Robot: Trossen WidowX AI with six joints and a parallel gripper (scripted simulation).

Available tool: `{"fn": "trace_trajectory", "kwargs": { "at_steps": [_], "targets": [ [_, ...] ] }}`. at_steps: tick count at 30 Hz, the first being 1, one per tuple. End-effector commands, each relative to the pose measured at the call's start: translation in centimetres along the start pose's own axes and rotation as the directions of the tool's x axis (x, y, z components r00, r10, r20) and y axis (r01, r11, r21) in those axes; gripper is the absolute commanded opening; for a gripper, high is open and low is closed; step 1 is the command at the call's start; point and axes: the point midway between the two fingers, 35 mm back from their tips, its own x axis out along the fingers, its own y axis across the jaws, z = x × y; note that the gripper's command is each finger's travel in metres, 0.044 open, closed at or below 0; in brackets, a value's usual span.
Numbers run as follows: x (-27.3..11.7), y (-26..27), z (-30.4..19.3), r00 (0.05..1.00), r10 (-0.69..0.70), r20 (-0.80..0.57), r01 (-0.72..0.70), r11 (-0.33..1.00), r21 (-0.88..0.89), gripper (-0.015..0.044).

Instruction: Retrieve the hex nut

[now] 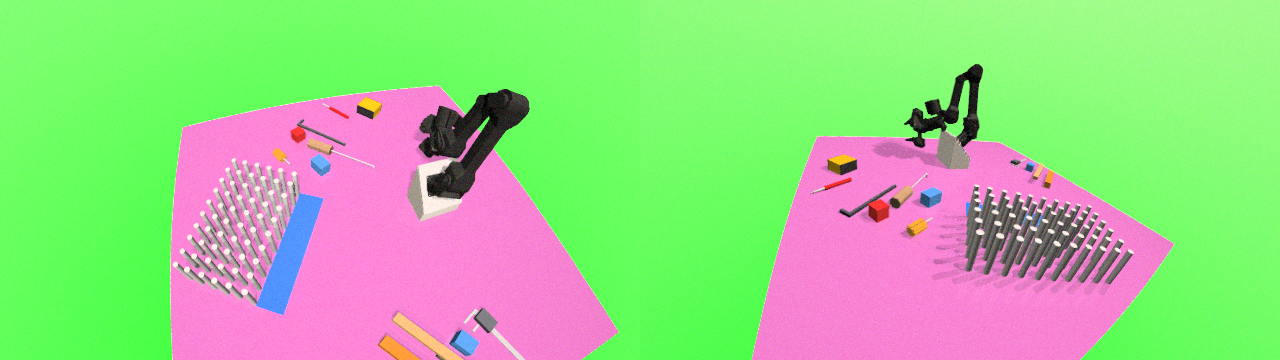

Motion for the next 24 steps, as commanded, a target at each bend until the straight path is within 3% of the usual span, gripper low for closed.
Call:
{"fn": "trace_trajectory", "kwargs": {
  "at_steps": [1,11,24],
  "targets": [
    [0.0,-0.1,0.2,1.000,-0.002,0.007,0.002,1.000,0.001,0.0426],
    [-5.1,-1.2,11.1,0.922,-0.046,0.385,0.023,0.998,0.064,0.0440],
    [-18.5,3.4,21.6,0.626,0.084,0.775,-0.127,0.992,-0.006,0.0440]
  ]
}}
